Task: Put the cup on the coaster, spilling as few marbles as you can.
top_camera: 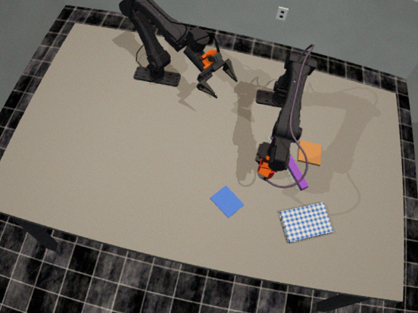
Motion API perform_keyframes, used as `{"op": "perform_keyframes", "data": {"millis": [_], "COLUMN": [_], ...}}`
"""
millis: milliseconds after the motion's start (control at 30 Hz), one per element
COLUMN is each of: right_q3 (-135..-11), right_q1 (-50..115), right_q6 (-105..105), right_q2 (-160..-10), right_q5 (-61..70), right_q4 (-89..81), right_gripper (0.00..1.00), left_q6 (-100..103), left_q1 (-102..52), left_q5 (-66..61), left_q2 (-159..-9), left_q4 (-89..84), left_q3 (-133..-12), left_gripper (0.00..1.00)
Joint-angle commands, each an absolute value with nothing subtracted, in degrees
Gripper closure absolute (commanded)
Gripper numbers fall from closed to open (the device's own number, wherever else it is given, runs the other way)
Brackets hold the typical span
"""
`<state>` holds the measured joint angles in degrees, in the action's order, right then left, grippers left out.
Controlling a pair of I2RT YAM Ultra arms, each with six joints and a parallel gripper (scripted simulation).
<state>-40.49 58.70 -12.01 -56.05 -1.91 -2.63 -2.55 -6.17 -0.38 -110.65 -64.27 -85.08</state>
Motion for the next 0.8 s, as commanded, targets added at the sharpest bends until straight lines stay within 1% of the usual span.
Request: {"op": "perform_keyframes", "data": {"millis": [0,100,133,267,567,633,767], "right_q3": [-40.57,-40.57,-40.57,-40.57,-40.57,-40.57,-42.26], "right_q1": [58.93,58.93,58.93,58.93,58.93,58.93,59.88], "right_q6": [-11.89,-11.89,-11.89,-11.89,-11.89,-11.89,-11.64], "right_q2": [-55.15,-55.15,-55.15,-55.15,-55.15,-55.15,-56.81], "right_q5": [-2.02,-2.02,-2.02,-2.02,-2.02,-2.02,-2.01], "right_q4": [-2.34,-2.34,-2.34,-2.34,-2.34,-2.34,-1.00], "right_gripper": [0.00,0.00,0.00,0.00,0.00,0.00,0.00], "left_q6": [-2.63,-2.63,-2.62,-2.62,-2.60,-3.38,-7.32], "left_q1": [-6.40,-6.42,-6.43,-6.44,-6.54,-6.54,-4.50], "left_q5": [-0.01,-0.01,-0.01,-0.01,-0.02,0.48,0.52], "left_q2": [-109.40,-109.25,-109.04,-108.53,-108.50,-108.33,-106.93], "left_q4": [-63.62,-65.57,-66.40,-68.59,-81.26,-80.83,-79.27], "left_q3": [-84.09,-85.39,-86.60,-88.37,-100.76,-101.41,-98.08], "left_gripper": [0.63,0.97,1.00,1.00,1.00,1.00,1.00]}}
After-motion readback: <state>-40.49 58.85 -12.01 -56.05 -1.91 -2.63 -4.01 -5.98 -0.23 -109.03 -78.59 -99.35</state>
